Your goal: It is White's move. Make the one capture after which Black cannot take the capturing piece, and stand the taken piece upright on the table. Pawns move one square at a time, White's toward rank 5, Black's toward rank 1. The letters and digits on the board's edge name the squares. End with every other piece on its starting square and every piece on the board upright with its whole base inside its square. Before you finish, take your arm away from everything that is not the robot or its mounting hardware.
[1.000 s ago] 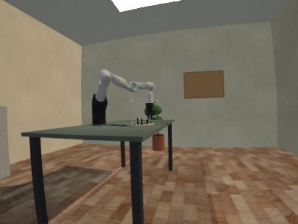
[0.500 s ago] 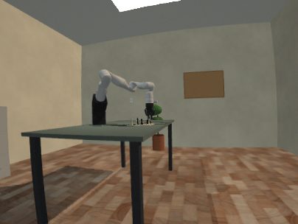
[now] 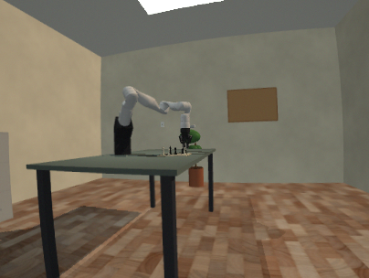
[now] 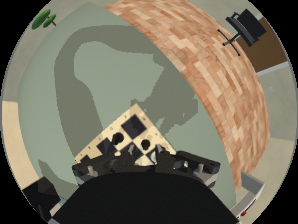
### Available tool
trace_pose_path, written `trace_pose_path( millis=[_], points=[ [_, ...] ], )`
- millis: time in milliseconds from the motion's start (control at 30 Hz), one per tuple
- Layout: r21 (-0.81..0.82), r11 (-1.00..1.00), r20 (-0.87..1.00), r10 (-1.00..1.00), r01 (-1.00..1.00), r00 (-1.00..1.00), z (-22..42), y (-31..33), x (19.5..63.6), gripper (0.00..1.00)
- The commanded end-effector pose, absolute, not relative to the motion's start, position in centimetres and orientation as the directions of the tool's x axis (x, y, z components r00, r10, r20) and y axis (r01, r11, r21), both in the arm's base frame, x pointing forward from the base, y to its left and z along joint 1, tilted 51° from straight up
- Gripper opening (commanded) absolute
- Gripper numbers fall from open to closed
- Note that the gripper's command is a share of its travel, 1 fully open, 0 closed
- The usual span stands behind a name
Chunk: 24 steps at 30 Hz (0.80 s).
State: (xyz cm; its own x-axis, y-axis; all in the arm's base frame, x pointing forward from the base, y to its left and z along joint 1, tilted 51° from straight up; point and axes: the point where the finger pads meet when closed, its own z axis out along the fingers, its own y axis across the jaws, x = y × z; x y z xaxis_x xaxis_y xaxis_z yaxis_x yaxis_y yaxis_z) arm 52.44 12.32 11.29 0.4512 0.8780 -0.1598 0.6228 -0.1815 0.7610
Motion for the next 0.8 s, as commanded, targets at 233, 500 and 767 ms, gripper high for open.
trace_pose_path(
  millis=[233,500,767],
  points=[
    [0.762,-0.181,-0.159,0.879,0.622,0.45,11.3,12.4,52.5,0.34],
    [0.762,-0.181,-0.159,0.879,0.622,0.45,10.7,11.9,53.1,0.34],
    [0.762,-0.181,-0.159,0.879,0.622,0.45,9.9,11.4,53.9,0.34]
  ],
)
